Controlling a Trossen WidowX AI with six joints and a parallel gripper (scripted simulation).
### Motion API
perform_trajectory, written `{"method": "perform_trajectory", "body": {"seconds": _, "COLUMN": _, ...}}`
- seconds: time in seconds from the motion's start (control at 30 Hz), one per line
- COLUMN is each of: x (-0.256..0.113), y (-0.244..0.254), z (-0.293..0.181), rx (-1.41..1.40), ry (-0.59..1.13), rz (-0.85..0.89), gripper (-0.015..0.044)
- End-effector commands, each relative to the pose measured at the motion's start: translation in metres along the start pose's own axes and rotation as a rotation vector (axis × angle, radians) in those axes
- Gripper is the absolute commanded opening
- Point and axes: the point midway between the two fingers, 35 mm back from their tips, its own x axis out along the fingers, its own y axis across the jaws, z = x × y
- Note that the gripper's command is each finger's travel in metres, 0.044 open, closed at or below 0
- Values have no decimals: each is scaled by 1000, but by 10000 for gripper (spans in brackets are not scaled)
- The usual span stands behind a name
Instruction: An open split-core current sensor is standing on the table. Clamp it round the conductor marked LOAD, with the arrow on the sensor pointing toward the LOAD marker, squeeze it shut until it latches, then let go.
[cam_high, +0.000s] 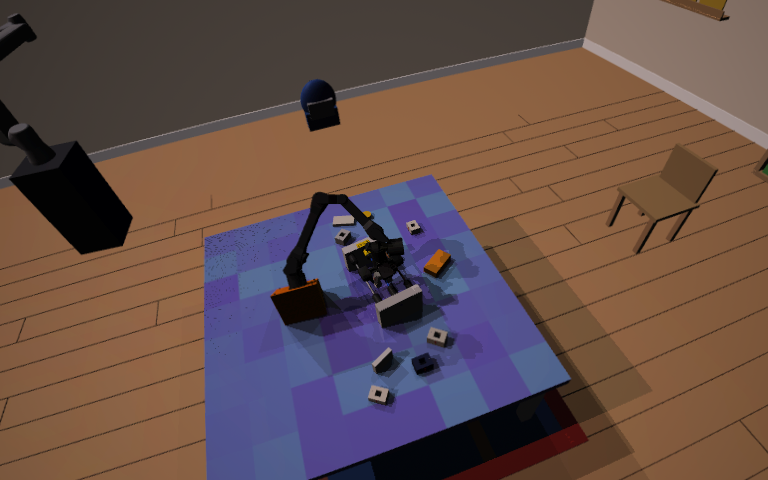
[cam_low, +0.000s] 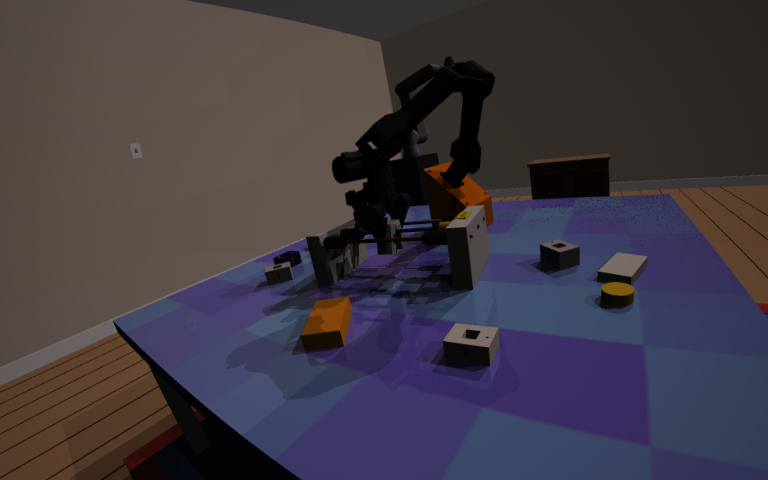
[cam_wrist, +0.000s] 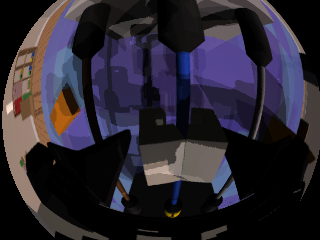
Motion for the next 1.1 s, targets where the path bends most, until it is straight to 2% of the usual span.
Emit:
{"method": "perform_trajectory", "body": {"seconds": 0.0, "x": 9, "y": -2, "z": 0, "rx": 9, "ry": 8, "rz": -5, "gripper": 440}}
{"method": "perform_trajectory", "body": {"seconds": 0.3, "x": 19, "y": -2, "z": -1, "rx": 9, "ry": 9, "rz": -5, "gripper": 440}}
{"method": "perform_trajectory", "body": {"seconds": 1.07, "x": 15, "y": -1, "z": -1, "rx": 0, "ry": 2, "rz": -1, "gripper": 287}}
